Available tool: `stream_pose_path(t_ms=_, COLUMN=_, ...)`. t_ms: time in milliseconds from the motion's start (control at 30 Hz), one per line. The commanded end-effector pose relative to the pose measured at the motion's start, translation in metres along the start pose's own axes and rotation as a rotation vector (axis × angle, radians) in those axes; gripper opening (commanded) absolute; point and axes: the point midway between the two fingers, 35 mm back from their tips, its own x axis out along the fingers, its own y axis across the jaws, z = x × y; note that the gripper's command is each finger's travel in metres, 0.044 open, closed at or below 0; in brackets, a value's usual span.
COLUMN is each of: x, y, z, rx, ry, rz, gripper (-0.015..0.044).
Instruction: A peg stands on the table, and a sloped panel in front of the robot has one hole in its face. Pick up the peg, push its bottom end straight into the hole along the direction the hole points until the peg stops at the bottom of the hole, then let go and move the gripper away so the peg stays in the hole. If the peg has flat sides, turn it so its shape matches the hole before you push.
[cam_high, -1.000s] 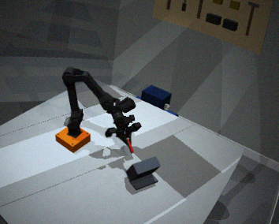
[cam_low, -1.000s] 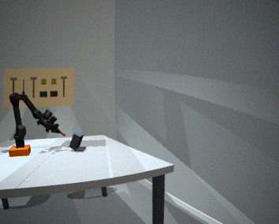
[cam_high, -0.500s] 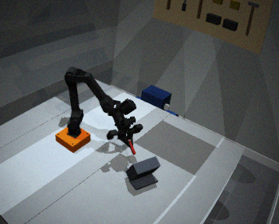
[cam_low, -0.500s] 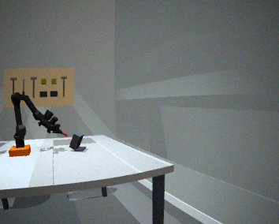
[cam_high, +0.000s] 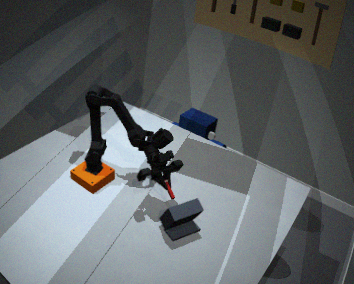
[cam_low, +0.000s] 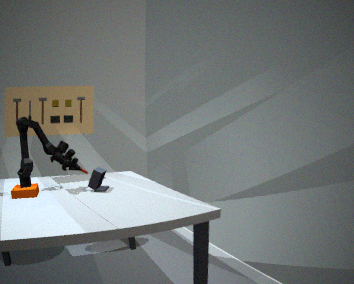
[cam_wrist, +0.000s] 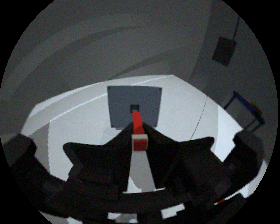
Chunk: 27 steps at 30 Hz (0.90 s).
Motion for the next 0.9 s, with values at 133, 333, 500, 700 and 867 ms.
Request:
stream_pose_path(t_ms=133, x=0.006, y=0.001, z=-0.002, rx=0.0, ry=-0.005, rz=0.006, gripper=0.0)
stream_pose_path(t_ms=333, x=0.01, y=0.001, z=-0.003, rx=0.005, ry=-0.015, rz=0.009, gripper=0.0)
stream_pose_path(t_ms=500, x=0.013, y=0.0, z=-0.003, rx=0.009, ry=-0.022, rz=0.011, gripper=0.0)
stream_pose_path(t_ms=700, x=0.017, y=0.0, z=-0.003, rx=0.009, ry=-0.023, rz=0.011, gripper=0.0)
stream_pose_path(t_ms=867, x=0.024, y=0.0, z=-0.002, rx=0.009, ry=-0.024, rz=0.011, gripper=0.0)
